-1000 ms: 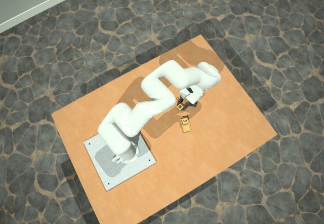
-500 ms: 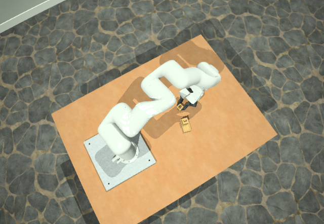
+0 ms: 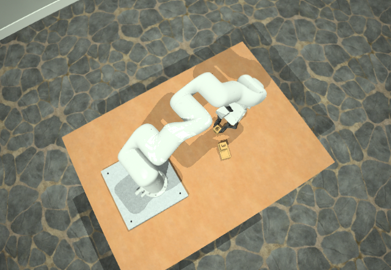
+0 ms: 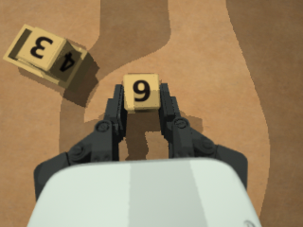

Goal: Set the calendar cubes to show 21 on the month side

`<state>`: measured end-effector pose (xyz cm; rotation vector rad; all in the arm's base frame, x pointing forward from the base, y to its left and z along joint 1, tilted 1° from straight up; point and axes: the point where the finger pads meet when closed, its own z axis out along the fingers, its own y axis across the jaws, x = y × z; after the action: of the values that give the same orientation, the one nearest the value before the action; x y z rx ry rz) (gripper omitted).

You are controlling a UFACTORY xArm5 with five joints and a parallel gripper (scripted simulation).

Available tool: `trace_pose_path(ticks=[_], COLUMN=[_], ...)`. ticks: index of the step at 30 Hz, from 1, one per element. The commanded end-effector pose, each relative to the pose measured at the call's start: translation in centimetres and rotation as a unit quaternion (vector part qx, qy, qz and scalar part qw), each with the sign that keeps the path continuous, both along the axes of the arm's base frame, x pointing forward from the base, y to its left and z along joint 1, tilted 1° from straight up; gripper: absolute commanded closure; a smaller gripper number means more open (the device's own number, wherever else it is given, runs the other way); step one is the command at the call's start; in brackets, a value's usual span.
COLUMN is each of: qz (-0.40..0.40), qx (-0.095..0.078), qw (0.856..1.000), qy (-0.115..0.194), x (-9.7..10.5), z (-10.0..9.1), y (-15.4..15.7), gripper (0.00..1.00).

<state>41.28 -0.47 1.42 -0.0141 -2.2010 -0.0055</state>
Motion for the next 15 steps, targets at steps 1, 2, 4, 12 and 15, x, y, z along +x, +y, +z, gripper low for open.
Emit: trace_pose_path(ticks=[1,2,4,12,15], qz=[0.0,0.0,0.0,0.0,0.0], qx=[0.0,0.0,0.0,0.0,0.0], qw=[1.0,1.0,1.0,1.0,1.0], qy=[-0.002,-0.002,-0.002,-0.002,-0.002], x=[0.11,0.11,0.11,0.11,0.11], z=[0.12,0.12,0.12,0.12,0.12], y=[0.0,0.0,0.0,0.0,0.0], gripper=[0.71,0.71,0.67,0.59,0.55])
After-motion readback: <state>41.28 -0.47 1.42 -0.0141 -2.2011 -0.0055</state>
